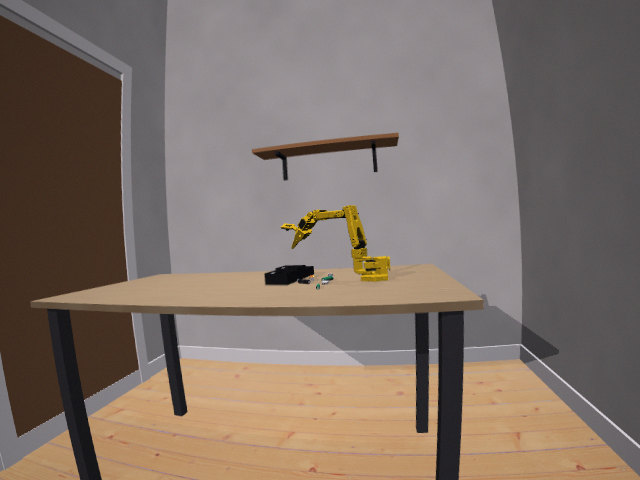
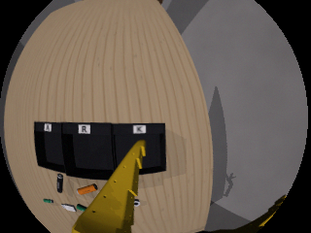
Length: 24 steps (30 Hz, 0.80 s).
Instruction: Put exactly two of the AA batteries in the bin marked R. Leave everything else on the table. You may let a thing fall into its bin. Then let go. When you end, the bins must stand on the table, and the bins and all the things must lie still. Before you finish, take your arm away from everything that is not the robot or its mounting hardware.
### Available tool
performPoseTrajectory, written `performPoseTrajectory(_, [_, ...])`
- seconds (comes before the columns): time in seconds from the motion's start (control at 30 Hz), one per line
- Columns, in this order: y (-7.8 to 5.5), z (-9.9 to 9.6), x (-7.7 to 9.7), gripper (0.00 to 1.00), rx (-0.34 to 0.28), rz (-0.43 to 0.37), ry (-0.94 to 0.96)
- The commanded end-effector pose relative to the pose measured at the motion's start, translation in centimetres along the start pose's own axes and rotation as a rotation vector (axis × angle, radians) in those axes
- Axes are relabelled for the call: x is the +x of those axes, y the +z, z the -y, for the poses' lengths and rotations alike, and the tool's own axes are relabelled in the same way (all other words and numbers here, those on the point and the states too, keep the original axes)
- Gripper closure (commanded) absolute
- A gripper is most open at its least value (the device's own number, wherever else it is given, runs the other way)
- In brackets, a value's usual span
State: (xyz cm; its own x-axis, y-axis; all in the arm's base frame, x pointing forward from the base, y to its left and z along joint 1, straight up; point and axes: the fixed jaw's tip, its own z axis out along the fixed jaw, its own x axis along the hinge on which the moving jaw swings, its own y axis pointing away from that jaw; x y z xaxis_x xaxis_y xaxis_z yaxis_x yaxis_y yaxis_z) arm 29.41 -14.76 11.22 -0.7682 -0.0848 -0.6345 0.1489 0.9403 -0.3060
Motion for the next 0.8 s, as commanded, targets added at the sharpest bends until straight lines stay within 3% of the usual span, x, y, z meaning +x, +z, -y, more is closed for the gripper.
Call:
performPoseTrajectory(0.0, [-0.92,1.0,-1.54,0.0,0.039,0.07,-0.003])
performPoseTrajectory(0.77, [-1.12,1.13,-1.81,0.0,0.044,0.08,-0.003])
